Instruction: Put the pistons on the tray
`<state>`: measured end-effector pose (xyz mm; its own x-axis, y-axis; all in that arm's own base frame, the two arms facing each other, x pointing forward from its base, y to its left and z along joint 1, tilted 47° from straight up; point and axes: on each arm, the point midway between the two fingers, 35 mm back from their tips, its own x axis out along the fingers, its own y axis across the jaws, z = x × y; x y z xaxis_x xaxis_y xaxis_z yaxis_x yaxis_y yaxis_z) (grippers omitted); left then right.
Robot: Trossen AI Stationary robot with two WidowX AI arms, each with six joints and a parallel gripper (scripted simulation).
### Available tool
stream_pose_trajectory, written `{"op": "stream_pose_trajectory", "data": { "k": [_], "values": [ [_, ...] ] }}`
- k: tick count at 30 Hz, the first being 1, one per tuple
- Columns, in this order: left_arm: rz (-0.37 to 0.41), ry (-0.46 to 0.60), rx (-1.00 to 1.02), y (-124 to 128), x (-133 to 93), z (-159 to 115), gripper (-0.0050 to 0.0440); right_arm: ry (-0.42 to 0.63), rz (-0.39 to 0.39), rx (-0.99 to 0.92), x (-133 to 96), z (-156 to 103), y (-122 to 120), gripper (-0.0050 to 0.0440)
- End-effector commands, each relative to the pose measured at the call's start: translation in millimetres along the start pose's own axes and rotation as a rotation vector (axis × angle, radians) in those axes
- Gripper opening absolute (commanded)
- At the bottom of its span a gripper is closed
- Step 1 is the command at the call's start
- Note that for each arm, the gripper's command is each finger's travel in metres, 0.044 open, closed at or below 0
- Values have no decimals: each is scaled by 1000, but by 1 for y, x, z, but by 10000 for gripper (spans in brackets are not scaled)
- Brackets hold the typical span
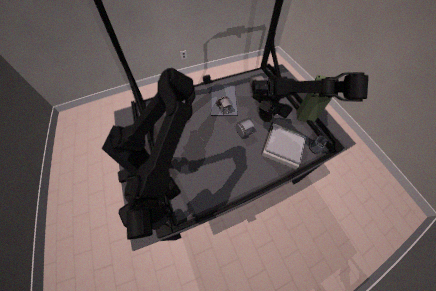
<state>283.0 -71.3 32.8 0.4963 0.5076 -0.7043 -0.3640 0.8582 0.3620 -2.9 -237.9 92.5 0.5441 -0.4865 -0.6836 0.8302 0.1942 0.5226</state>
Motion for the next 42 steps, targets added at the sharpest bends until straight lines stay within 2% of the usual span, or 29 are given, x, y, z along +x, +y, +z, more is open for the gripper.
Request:
{"op": "stream_pose_trajectory", "data": {
  "k": [1,4,6,35,40,42],
  "values": [
    [-35,-54,-30,19,-7,7,158,0,3,0,0,0,0,440],
    [-35,-54,-30,32,-11,12,158,0,3,0,0,0,0,440],
    [-35,-54,-30,32,-11,12,158,0,3,0,0,0,0,440],
    [-35,-54,-30,155,-47,55,158,0,3,0,0,0,0,440],
    [-34,-54,-2,153,-47,54,158,0,3,0,0,0,0,440],
    [-32,-55,51,143,-47,51,158,0,3,0,0,0,0,440]
  ]
}}
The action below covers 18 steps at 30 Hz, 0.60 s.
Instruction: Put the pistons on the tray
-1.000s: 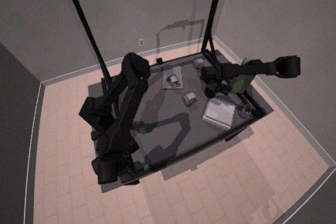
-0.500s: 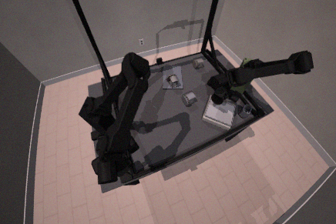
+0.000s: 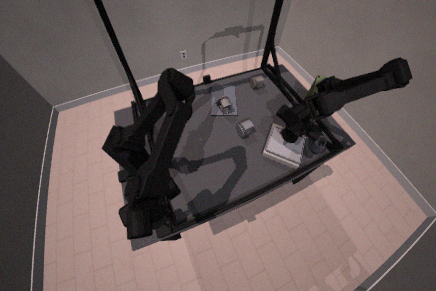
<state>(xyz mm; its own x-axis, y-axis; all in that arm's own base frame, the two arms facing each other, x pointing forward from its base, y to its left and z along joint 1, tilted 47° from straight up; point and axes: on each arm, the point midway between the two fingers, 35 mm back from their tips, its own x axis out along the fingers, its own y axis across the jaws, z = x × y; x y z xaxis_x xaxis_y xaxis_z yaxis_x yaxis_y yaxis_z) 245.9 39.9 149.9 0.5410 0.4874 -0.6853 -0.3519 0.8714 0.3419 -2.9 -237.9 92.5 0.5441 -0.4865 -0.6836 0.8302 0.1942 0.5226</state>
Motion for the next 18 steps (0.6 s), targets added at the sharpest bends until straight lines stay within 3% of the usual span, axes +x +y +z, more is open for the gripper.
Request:
{"op": "stream_pose_trajectory", "data": {
  "k": [1,18],
  "values": [
    [-7,-9,80,-13,-3,-1,158,0,3,0,0,0,0,440],
    [-5,-10,480,-85,-3,-23,158,0,3,0,0,0,0,440]
  ]
}}
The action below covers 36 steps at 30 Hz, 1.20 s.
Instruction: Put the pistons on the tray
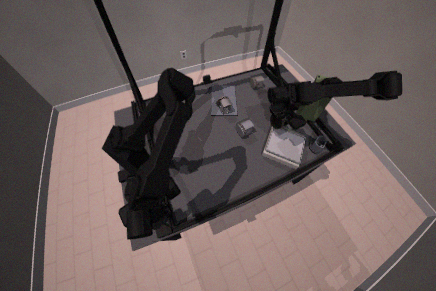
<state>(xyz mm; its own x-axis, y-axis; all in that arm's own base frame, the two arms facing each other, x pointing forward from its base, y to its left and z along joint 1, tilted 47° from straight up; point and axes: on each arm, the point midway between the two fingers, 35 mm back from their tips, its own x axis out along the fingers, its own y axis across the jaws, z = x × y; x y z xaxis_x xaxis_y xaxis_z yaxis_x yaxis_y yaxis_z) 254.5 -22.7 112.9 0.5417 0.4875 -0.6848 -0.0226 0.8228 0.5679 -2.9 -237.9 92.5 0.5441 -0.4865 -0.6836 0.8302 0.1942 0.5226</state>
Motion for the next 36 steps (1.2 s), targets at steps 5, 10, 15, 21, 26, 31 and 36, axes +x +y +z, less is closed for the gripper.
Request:
{"op": "stream_pose_trajectory", "data": {
  "k": [5,10,15,21,26,31,36],
  "values": [
    [-2,-10,208,-39,-2,7,158,0,3,0,0,0,0,440],
    [-2,-10,342,-64,-2,10,158,0,3,0,0,0,0,440],
    [-1,-10,422,-79,-2,12,158,0,3,0,0,0,0,440],
    [0,-10,582,-109,-2,15,158,0,3,0,0,0,0,440],
    [0,-10,715,-134,-2,18,158,0,3,0,0,0,0,440],
    [1,-10,795,-148,-2,20,158,0,3,0,0,0,0,440],
    [1,-10,846,-173,-2,22,158,0,3,0,0,0,0,440]
  ]
}}
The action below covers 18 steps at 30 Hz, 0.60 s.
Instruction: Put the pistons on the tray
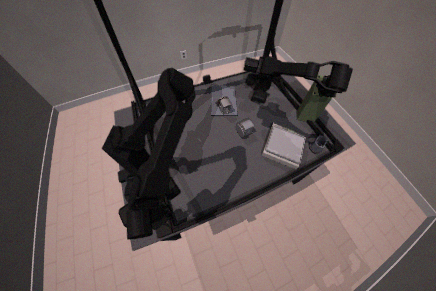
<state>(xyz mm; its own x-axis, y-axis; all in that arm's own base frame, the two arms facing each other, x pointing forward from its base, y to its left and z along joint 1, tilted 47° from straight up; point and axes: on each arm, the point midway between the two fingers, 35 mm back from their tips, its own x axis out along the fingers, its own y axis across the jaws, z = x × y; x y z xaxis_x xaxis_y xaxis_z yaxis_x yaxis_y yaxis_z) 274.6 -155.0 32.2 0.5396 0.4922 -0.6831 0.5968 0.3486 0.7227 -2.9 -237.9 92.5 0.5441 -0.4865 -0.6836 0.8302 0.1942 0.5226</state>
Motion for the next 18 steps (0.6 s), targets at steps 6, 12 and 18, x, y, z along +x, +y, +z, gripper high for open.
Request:
{"op": "stream_pose_trajectory", "data": {
  "k": [6,12,18],
  "values": [
    [3,-14,28,-28,-4,40,158,0,3,0,0,0,0,440],
    [3,-14,28,-40,-4,56,158,0,3,0,0,0,0,440],
    [3,-14,28,-57,-4,80,158,0,3,0,0,0,0,440]
  ]
}}
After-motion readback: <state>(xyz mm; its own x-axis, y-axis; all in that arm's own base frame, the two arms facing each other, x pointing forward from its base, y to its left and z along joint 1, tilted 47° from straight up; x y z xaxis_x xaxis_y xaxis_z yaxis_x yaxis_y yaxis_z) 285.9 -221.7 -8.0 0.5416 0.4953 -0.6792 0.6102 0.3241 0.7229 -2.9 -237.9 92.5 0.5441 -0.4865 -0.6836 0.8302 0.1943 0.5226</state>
